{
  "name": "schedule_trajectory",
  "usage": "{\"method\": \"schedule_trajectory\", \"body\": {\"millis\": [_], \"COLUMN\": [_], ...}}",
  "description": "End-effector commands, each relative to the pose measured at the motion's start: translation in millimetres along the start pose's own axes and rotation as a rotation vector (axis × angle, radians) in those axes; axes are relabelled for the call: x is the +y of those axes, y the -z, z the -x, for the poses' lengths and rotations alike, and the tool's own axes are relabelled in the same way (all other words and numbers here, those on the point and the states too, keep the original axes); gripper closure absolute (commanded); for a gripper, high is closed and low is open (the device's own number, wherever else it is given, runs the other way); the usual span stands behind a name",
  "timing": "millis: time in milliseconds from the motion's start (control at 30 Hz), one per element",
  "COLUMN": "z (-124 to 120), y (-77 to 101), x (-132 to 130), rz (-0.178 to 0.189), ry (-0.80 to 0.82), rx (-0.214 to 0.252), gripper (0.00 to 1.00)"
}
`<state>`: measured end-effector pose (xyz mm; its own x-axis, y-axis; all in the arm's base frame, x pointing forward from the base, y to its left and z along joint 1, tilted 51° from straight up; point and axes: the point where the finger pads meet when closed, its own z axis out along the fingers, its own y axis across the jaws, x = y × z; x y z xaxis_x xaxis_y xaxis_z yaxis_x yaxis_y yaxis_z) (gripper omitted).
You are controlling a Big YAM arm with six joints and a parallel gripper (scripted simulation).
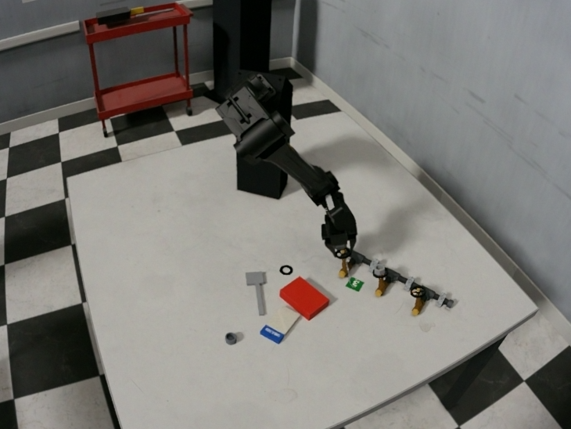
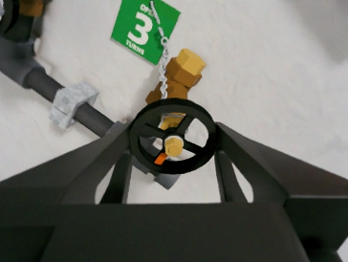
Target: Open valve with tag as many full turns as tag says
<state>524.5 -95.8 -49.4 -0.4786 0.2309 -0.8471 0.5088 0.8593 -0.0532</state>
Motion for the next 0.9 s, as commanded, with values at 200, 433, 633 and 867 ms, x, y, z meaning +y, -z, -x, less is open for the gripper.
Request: {"method": "schedule_trajectory", "body": {"millis": [200, 433, 633, 867], "z": [3.3, 2.9, 2.0, 1.7], "y": [1.6, 1.6, 1.8, 1.8], "x": [-2.3, -2.4, -2.7, -2.7], "rz": [0.000, -0.002, -0.003, -0.004], "ry": [0.579, 0.869, 1.114, 1.379], "rx": [-0.010, -0.008, -0.007, -0.007], "gripper": [1.00, 1.00, 1.00, 1.00]}}
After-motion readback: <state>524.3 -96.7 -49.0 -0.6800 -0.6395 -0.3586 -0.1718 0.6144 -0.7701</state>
